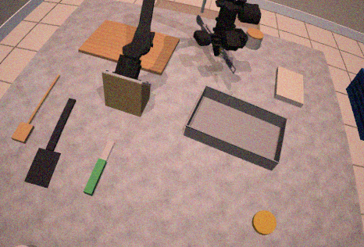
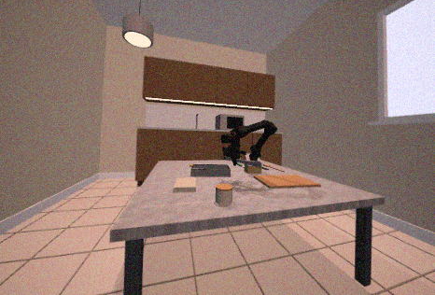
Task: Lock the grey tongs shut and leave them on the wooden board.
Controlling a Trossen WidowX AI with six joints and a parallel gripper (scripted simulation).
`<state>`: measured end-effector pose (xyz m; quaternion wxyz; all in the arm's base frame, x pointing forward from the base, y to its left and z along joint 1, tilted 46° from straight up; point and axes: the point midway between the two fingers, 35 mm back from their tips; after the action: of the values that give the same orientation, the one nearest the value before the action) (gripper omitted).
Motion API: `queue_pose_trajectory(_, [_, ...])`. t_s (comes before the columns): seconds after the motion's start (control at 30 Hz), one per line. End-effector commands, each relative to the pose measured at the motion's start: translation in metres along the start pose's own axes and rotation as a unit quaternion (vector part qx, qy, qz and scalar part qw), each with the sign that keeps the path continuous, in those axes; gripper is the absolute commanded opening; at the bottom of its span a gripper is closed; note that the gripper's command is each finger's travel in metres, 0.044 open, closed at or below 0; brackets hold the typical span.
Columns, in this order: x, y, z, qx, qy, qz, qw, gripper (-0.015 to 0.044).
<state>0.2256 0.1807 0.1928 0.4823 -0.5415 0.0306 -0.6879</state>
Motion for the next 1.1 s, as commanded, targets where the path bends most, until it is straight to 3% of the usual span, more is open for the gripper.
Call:
queue_pose_trajectory(0.0, [0.002,-0.018,-0.005,0.015,0.006,0.006,1.000,-0.0150])
queue_pose_trajectory(0.33, [0.003,-0.047,-0.019,0.042,0.005,0.014,0.999,-0.0150])
queue_pose_trajectory(1.07, [-0.032,-0.097,-0.059,0.089,-0.082,-0.030,0.992,-0.0150])
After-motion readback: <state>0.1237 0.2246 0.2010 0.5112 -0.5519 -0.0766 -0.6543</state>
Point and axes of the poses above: the point midway between the two fingers, 35 mm back from their tips, its own x axis back along the fingers, its own z axis across the jaws, y = z × x, and after that the axes turned 1 degree about -x, right-handed
